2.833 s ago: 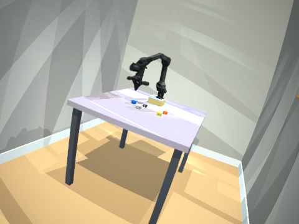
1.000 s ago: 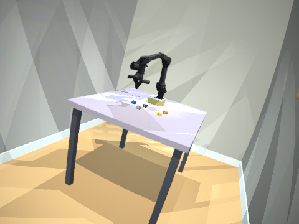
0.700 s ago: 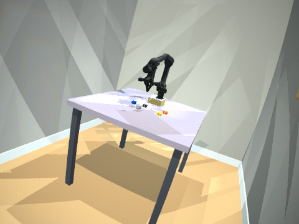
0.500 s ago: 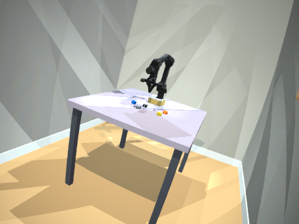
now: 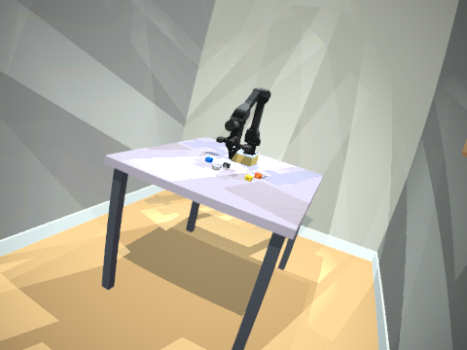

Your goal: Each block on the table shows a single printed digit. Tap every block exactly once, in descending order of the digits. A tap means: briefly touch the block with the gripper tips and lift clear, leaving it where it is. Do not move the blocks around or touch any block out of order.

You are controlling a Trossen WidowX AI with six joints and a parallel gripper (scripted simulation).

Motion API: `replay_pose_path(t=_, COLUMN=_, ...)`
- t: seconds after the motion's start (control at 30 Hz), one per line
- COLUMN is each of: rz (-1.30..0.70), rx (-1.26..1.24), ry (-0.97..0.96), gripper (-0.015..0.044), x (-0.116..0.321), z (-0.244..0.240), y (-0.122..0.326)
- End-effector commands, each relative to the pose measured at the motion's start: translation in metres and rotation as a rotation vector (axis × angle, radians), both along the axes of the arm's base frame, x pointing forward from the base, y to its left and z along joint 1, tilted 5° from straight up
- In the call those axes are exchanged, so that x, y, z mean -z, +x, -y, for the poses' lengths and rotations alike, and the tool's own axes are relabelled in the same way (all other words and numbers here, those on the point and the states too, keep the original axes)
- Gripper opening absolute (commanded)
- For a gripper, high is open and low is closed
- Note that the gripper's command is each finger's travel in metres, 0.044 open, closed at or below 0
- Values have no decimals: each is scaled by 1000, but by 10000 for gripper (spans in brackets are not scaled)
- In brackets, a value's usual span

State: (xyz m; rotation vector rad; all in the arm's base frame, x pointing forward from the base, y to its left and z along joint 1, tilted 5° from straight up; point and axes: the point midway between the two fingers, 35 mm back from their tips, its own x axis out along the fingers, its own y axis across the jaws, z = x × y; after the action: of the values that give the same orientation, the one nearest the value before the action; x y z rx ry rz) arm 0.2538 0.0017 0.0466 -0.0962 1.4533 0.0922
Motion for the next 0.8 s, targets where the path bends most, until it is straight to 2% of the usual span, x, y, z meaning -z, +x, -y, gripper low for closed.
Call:
replay_pose_path(t=0.0, rz=-11, rx=4, ry=-5, gripper=20, x=9, z=1, y=-2)
replay_pose_path(t=0.5, rz=-11, rx=4, ry=-5, gripper=20, x=32, z=1, y=0)
replay_pose_path(t=0.77, rz=-7, rx=1, ry=-2, gripper=20, x=21, z=0, y=0)
